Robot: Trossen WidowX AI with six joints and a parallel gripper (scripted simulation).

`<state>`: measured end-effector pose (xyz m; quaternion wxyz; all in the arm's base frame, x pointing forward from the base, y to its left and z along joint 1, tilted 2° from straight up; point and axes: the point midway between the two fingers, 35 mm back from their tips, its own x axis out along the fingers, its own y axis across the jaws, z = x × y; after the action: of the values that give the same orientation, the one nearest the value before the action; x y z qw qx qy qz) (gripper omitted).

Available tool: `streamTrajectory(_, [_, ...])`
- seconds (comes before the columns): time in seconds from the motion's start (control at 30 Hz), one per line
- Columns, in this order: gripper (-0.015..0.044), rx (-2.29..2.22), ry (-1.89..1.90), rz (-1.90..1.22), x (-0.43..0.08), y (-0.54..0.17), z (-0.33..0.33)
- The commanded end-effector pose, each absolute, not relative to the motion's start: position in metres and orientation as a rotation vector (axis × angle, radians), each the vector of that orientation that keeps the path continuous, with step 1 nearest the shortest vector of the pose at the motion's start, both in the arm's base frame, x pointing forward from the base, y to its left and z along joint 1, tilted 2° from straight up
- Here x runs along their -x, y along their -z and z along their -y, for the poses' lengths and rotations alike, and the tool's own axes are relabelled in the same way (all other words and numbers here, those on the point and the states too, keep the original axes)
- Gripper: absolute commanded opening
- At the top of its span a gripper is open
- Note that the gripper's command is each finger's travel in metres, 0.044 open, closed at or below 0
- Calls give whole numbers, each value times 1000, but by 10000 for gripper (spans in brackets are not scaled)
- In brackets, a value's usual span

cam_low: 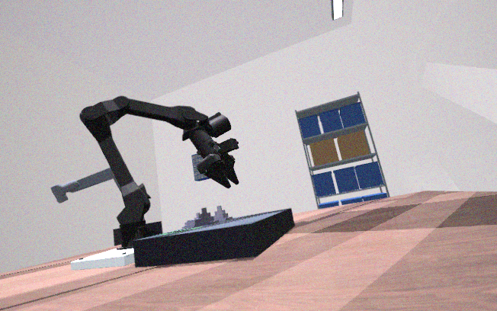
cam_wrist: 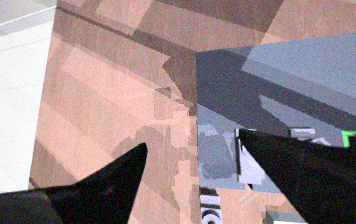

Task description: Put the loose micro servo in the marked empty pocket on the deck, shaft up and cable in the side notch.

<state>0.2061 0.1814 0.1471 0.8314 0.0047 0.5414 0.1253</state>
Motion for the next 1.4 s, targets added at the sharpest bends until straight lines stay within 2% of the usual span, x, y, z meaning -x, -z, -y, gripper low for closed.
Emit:
streamTrajectory(0.0, [440,-6,-233,-1312,-158,-126,-185])
streamTrajectory(0.33, [440,76,-63,-1568,-69,-103,-160])
streamTrajectory(1.37, [440,78,-58,-1571,-67,-61,-158])
